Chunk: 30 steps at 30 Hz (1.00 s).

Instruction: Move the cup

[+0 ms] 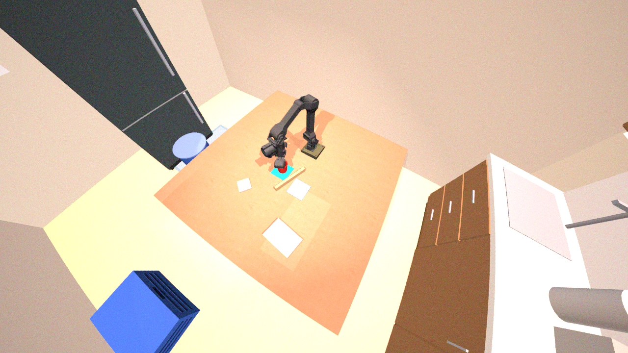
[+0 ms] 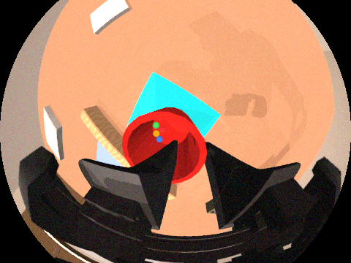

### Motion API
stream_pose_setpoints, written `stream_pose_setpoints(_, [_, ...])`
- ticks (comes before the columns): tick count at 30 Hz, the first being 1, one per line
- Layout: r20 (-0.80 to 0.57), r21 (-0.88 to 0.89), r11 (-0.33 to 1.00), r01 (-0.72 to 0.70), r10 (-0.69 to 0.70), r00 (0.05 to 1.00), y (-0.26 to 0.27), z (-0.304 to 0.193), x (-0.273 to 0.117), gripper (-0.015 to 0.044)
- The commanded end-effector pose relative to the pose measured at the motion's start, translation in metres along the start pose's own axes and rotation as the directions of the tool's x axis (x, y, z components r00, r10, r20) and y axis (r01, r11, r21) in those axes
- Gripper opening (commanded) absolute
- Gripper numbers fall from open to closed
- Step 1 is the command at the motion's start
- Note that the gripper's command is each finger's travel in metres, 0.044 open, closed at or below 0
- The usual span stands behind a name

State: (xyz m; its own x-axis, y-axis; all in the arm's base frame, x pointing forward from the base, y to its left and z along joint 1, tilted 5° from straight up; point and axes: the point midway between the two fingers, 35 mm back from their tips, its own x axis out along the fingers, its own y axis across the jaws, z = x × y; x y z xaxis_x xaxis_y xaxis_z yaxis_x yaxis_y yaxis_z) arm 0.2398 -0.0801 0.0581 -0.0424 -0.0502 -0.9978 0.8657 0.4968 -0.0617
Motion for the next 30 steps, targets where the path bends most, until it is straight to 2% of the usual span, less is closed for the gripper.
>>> stream_pose_setpoints(1, [0.003,0.003,1.0,-0.001,0.001,1.0,0.001,0.001,-0.006,0.0128])
stream_pose_setpoints(28, [0.004,-0.001,1.0,0.002,-0.002,1.0,0.001,-0.001,-0.039,0.0128])
stream_pose_setpoints(30, [0.0,-0.005,1.0,0.0,0.0,1.0,0.001,-0.001,-0.035,0.018])
